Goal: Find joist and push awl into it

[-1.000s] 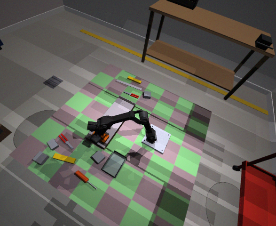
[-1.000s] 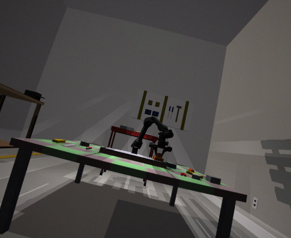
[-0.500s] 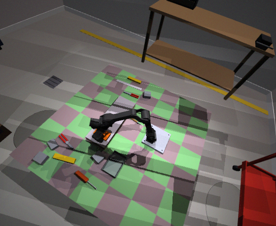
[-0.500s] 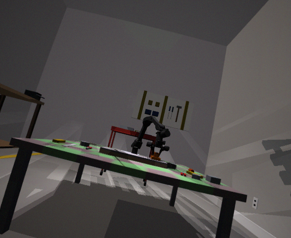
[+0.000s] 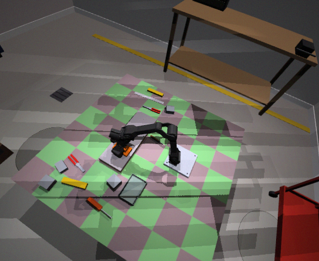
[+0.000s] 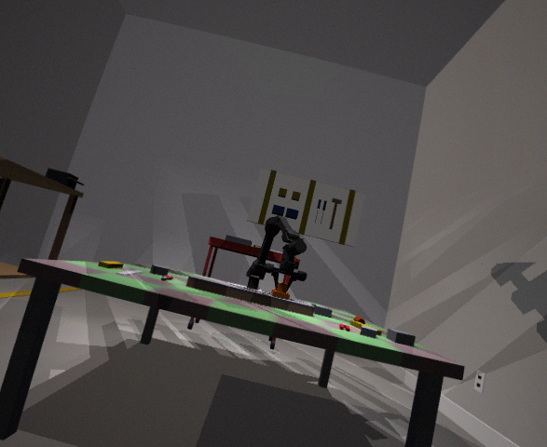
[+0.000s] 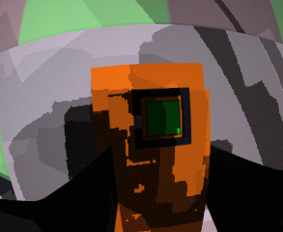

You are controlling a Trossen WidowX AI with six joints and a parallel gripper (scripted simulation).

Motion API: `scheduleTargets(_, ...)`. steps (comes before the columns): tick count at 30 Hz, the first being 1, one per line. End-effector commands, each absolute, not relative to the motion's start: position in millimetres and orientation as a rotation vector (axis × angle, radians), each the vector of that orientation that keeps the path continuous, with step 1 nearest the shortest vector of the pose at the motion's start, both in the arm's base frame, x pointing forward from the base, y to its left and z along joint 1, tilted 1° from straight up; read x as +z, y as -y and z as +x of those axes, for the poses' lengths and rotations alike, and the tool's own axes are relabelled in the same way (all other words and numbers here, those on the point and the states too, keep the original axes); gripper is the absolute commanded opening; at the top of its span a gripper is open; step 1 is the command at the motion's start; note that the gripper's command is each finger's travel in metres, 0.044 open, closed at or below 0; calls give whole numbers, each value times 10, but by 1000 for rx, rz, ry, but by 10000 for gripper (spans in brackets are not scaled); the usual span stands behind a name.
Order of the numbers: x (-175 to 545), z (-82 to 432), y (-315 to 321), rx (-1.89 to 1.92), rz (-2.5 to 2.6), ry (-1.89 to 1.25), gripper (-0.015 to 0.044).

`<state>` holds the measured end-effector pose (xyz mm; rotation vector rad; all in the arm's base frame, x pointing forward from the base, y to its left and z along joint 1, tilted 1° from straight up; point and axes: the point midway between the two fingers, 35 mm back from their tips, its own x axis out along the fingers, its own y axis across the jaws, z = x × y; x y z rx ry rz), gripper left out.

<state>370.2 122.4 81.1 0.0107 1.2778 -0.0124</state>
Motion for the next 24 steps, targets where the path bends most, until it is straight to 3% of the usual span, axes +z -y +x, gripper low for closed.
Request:
scheduleTargets(1,802,3692,-1063,-14,8,-1279,0)
scheduleTargets(24,804,3681,-257,-18,2,-1279,0)
